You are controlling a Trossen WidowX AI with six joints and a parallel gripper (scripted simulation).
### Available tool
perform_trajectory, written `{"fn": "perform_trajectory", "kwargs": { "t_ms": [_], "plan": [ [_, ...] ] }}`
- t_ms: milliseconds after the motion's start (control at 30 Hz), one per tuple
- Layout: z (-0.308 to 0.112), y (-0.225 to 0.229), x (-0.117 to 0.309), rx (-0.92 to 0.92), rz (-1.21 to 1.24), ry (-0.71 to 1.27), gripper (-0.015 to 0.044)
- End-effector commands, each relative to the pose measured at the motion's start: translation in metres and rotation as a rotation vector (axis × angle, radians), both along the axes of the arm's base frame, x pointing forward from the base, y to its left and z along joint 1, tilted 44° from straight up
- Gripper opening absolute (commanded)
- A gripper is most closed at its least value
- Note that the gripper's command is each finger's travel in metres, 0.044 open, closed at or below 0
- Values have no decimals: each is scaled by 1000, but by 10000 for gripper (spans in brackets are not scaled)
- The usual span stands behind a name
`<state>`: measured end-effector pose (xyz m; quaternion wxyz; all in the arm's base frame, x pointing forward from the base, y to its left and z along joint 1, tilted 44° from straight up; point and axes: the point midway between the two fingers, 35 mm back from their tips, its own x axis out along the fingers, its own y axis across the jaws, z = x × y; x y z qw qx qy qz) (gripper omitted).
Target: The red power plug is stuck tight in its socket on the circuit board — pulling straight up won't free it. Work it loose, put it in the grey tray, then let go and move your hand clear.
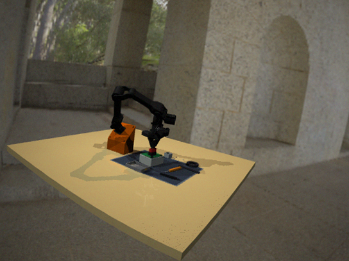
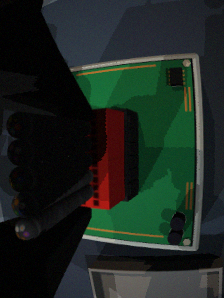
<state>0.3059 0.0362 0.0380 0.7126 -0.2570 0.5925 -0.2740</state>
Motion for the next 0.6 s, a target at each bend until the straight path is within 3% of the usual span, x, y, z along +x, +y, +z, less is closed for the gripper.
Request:
{"fn": "perform_trajectory", "kwargs": {
  "t_ms": [0,133,433,567],
  "plan": [
    [3,14,-2,-47,22,2,0],
    [2,15,-2,-58,20,2,0],
    [16,3,-4,150,55,14,0],
    [16,4,-4,132,52,13,0]
  ]
}}
